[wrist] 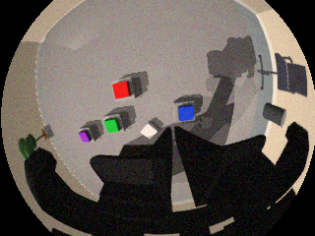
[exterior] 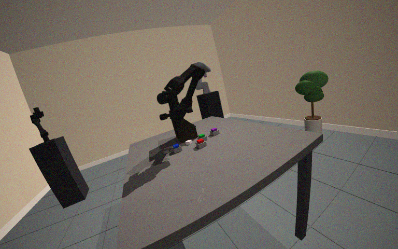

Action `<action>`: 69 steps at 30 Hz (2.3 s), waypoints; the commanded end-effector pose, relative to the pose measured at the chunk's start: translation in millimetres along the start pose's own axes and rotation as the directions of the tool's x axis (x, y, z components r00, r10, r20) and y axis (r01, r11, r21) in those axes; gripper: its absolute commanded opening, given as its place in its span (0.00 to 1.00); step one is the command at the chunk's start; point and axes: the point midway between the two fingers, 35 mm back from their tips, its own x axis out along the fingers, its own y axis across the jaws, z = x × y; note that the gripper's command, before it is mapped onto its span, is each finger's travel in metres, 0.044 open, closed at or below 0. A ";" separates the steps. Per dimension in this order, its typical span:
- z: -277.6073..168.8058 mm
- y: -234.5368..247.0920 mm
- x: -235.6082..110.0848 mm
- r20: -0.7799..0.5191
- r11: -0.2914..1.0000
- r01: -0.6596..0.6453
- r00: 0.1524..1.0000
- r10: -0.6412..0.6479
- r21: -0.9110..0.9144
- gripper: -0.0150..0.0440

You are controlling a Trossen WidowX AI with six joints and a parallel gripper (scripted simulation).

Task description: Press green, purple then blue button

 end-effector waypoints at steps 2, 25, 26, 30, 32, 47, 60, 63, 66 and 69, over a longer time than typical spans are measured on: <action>-16.8 -49.3 11.7 0.000 0.999 -0.033 0.999 0.033 -0.028 0.29; -16.6 -46.3 82.6 0.000 0.999 -0.036 0.999 0.036 -0.028 0.29; -16.5 -46.3 84.2 0.000 0.999 -0.036 0.999 0.036 -0.028 0.29; -16.5 -46.0 90.6 0.000 0.999 -0.036 0.999 0.036 -0.028 0.29; -16.5 -45.8 93.8 0.000 0.999 -0.036 0.999 0.036 -0.028 0.29; -17.0 -44.8 107.1 0.000 0.999 -0.038 0.999 0.038 -0.028 0.29; -17.0 -44.8 107.1 0.000 0.999 -0.038 0.999 0.038 -0.028 0.29; -17.0 -44.8 107.1 0.000 0.999 -0.038 0.999 0.038 -0.028 0.29; -14.8 -45.9 102.9 0.003 0.999 -0.031 1.000 0.031 -0.038 0.29; -16.6 -46.5 76.3 0.000 0.999 -0.035 0.999 0.035 -0.029 0.29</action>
